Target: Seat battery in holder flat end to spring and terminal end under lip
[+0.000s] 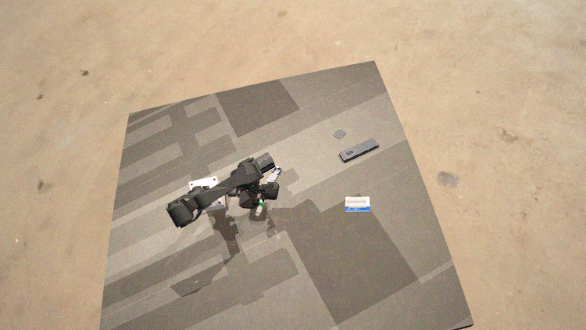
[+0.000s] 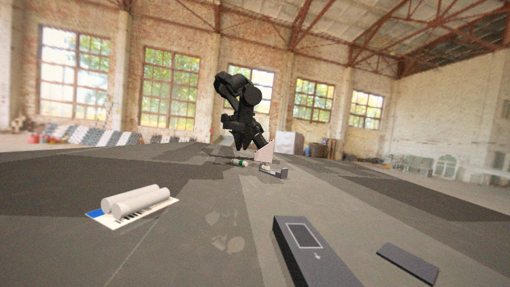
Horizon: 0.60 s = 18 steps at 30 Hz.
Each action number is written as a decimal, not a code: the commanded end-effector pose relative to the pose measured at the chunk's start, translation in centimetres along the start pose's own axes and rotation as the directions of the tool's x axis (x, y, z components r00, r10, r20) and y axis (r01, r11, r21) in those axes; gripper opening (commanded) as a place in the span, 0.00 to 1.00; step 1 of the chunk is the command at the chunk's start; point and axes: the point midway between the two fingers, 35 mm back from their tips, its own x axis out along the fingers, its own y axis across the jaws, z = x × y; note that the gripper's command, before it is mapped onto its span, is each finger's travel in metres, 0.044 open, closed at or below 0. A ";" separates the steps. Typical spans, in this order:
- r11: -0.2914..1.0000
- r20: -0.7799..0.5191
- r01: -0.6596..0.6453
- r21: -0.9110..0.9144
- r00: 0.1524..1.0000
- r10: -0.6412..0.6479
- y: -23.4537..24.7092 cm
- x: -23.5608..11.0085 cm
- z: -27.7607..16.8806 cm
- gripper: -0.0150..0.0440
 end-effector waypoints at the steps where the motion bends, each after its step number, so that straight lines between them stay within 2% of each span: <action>1: 0.992 0.002 -0.008 0.126 1.000 0.007 -0.1 0.5 0.4 0.63; 18: 0.992 0.000 -0.007 0.126 1.000 0.007 0.0 2.2 0.3 0.63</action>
